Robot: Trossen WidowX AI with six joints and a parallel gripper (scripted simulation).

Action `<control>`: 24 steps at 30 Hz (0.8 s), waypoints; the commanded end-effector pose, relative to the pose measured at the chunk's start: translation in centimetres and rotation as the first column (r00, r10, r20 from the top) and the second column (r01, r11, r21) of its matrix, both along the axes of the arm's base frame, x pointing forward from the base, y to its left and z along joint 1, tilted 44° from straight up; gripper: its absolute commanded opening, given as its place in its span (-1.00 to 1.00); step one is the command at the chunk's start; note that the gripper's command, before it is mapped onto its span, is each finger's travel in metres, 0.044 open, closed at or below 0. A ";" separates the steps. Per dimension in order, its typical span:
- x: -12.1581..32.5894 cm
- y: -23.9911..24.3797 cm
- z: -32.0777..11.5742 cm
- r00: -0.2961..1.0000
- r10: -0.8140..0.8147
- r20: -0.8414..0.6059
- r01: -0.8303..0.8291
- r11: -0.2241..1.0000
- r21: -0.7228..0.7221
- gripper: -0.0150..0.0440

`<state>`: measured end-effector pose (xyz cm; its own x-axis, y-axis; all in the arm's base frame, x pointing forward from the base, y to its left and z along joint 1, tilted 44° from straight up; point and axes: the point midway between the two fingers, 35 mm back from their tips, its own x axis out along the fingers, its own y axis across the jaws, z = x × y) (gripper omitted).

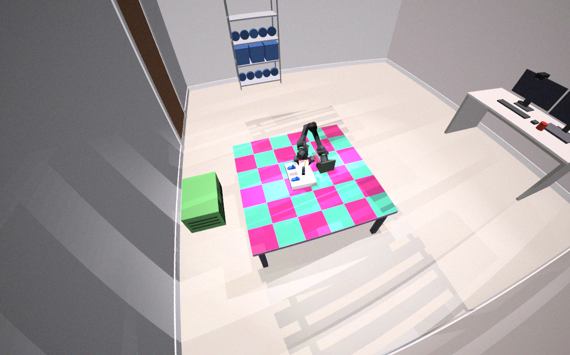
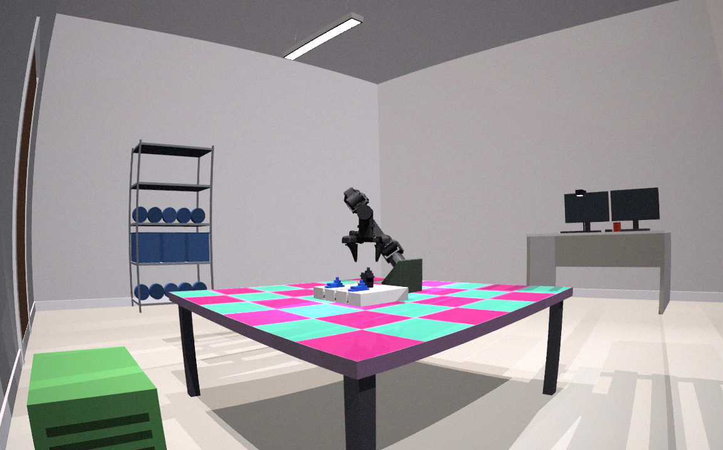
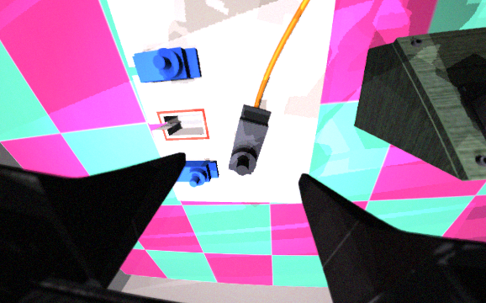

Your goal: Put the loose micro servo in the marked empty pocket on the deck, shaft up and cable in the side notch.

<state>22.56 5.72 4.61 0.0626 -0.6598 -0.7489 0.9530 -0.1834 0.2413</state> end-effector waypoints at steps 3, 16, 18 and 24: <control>-0.4 -1.1 0.0 0.996 -0.085 0.019 0.085 0.996 -0.032 1.00; -0.3 -3.1 -2.0 0.996 -0.085 0.019 0.085 0.996 -0.032 1.00; -0.3 -3.2 -2.1 0.996 -0.085 0.019 0.085 0.996 -0.032 1.00; -0.2 -3.9 -2.8 0.996 -0.085 0.019 0.085 0.996 -0.032 1.00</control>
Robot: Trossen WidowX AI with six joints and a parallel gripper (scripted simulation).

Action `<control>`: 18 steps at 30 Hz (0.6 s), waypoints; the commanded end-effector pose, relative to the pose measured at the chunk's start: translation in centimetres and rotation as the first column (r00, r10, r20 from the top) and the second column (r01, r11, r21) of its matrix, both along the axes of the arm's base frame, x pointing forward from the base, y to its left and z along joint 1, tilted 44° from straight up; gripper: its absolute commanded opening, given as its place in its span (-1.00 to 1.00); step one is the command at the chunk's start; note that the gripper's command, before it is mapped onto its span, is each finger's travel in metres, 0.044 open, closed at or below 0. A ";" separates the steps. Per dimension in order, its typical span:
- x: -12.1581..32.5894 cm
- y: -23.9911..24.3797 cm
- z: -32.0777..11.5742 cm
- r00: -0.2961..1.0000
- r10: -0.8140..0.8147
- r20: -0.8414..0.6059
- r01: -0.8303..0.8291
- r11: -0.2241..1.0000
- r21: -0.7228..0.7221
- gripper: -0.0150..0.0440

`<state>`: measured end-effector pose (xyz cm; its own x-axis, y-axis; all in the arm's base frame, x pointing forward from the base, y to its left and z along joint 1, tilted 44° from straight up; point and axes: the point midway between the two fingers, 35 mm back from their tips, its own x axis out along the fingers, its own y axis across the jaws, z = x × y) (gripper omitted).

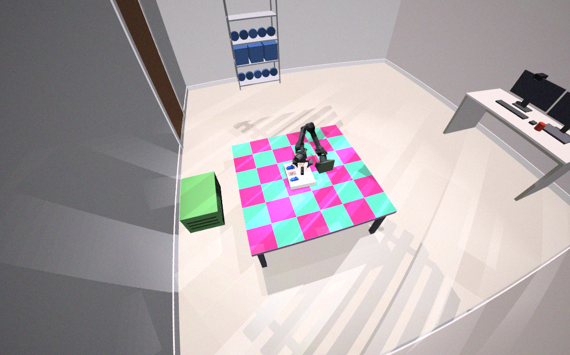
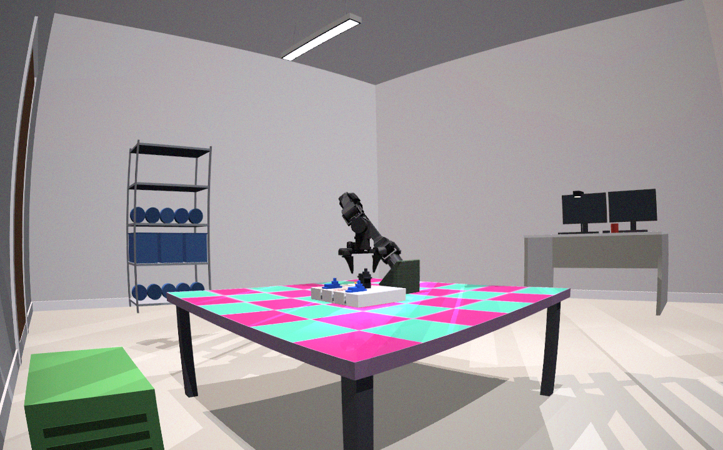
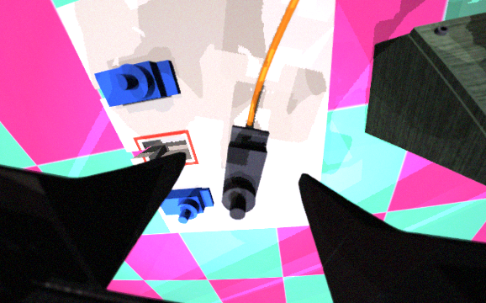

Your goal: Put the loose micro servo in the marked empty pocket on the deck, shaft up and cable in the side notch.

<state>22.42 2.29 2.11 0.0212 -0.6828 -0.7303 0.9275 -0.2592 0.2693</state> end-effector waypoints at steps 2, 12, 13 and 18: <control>-0.1 -0.6 -0.5 1.000 0.002 -0.006 -0.002 1.000 -0.007 1.00; -0.1 -0.9 -0.8 1.000 0.002 -0.006 -0.002 1.000 -0.007 0.47; -0.1 -0.9 -0.8 1.000 0.002 -0.006 -0.002 1.000 -0.007 0.38; -0.1 -0.9 -0.8 1.000 0.002 -0.006 -0.002 1.000 -0.007 0.00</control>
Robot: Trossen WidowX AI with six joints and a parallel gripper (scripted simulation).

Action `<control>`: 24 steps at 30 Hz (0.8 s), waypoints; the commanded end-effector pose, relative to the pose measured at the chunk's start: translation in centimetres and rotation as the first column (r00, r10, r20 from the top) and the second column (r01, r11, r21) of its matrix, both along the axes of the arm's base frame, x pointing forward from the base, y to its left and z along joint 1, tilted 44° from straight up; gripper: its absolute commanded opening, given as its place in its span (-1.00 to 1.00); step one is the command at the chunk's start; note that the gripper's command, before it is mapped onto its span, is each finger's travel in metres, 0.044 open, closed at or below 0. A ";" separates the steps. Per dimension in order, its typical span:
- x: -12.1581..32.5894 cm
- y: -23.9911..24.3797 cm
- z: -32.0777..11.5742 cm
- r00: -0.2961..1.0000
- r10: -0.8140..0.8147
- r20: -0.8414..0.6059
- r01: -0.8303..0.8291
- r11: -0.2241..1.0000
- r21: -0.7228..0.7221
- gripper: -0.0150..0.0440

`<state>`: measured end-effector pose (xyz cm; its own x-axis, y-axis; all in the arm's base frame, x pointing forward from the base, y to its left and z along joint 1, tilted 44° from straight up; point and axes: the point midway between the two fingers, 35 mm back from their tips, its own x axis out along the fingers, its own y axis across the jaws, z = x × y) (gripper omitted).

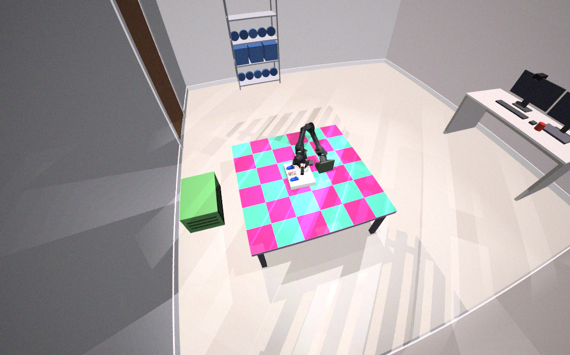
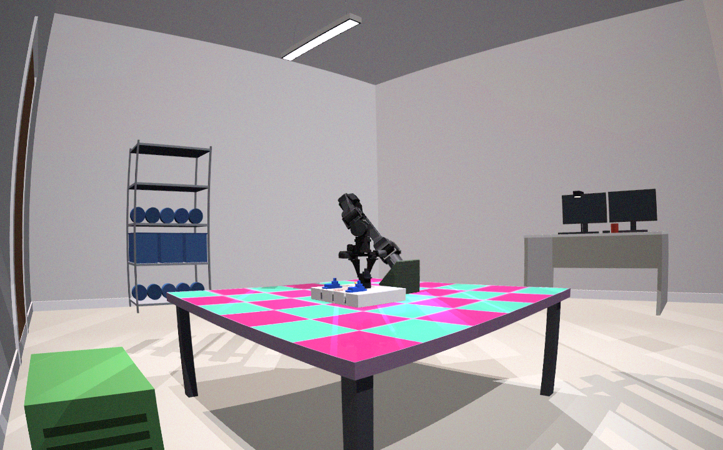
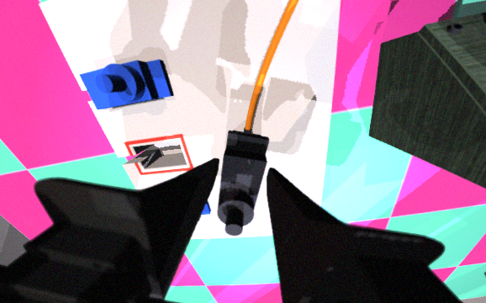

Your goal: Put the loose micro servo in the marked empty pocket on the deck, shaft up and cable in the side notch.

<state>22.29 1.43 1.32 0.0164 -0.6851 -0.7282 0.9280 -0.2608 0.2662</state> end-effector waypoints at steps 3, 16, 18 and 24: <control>0.0 -0.1 0.0 1.000 0.005 -0.002 -0.005 1.000 -0.004 -0.07; -0.6 1.7 2.4 1.000 0.005 -0.003 -0.005 1.000 -0.003 -0.49; -0.6 1.7 2.4 1.000 0.005 -0.003 -0.005 1.000 -0.003 -0.49; -0.7 1.6 2.6 1.000 0.005 -0.003 -0.005 1.000 -0.003 -0.49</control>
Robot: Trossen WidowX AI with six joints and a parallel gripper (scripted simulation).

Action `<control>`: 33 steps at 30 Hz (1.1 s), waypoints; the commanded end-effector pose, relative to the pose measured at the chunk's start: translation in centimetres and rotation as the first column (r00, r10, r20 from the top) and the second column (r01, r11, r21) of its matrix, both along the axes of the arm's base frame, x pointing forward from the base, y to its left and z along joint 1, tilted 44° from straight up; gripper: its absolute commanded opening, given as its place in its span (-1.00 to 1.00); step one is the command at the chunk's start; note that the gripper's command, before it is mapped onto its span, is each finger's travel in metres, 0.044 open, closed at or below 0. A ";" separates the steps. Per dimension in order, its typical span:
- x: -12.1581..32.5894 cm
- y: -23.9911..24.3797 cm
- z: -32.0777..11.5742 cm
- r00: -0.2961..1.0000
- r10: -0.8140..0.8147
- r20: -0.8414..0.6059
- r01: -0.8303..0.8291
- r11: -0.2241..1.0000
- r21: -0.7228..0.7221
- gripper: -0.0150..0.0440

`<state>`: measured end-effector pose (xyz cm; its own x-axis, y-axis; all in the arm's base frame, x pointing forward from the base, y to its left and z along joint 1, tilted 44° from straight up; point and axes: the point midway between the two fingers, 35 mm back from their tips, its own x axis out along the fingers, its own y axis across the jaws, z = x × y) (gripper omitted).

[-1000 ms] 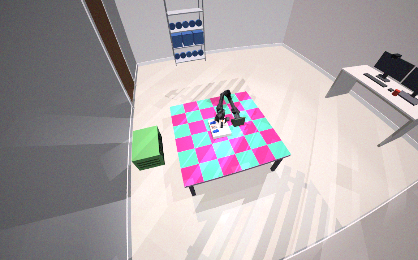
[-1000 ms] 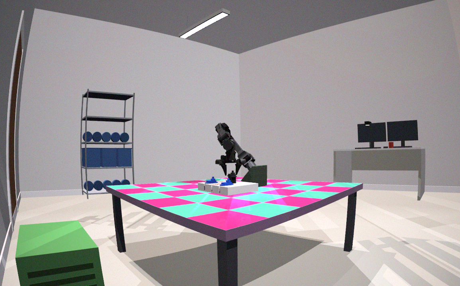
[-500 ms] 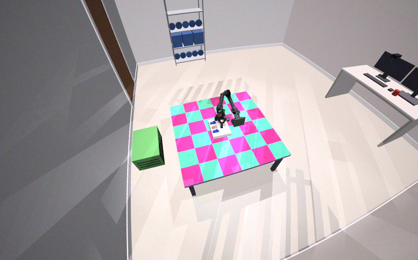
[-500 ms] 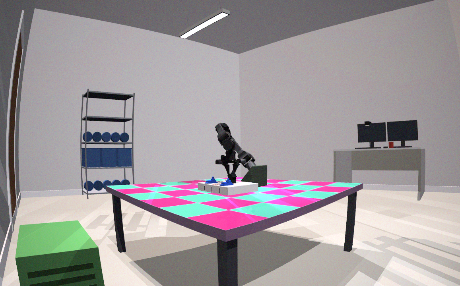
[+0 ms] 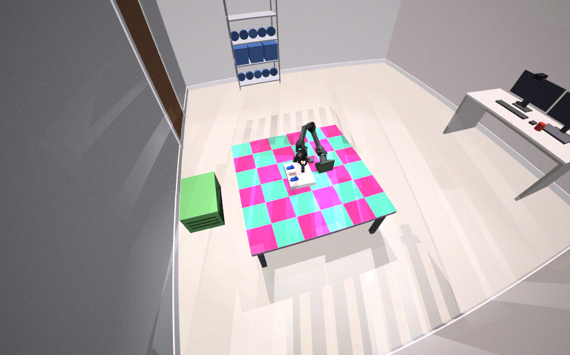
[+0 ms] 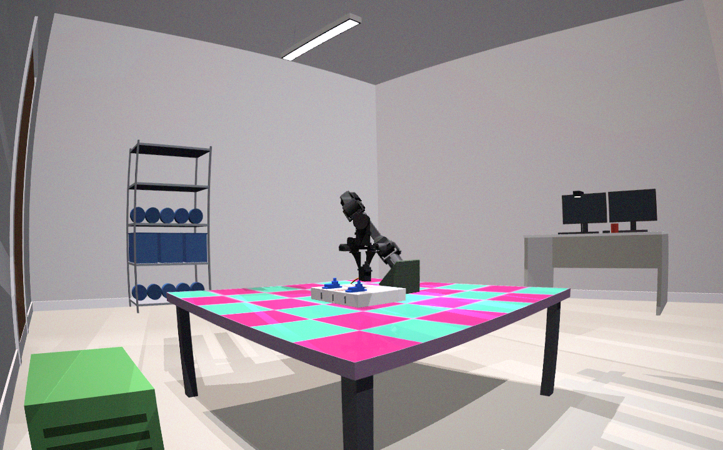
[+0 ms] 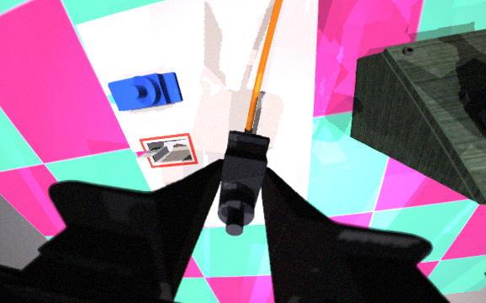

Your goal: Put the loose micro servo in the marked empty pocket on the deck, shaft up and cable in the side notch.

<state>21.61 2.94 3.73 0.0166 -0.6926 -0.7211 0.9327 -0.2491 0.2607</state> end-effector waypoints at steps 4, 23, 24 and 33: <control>0.6 0.2 0.1 1.000 -0.005 0.006 0.005 1.000 0.007 -0.49; 1.2 0.7 -0.4 0.960 0.204 -0.192 -0.204 0.979 0.022 -0.49; 1.2 0.7 -0.4 0.950 0.228 -0.215 -0.228 0.973 0.027 -0.49; 1.2 0.7 -0.4 0.807 0.428 -0.407 -0.430 0.898 0.093 -0.49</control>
<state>22.77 3.52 3.39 0.0177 -0.6896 -0.7239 0.9826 0.1459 -0.1150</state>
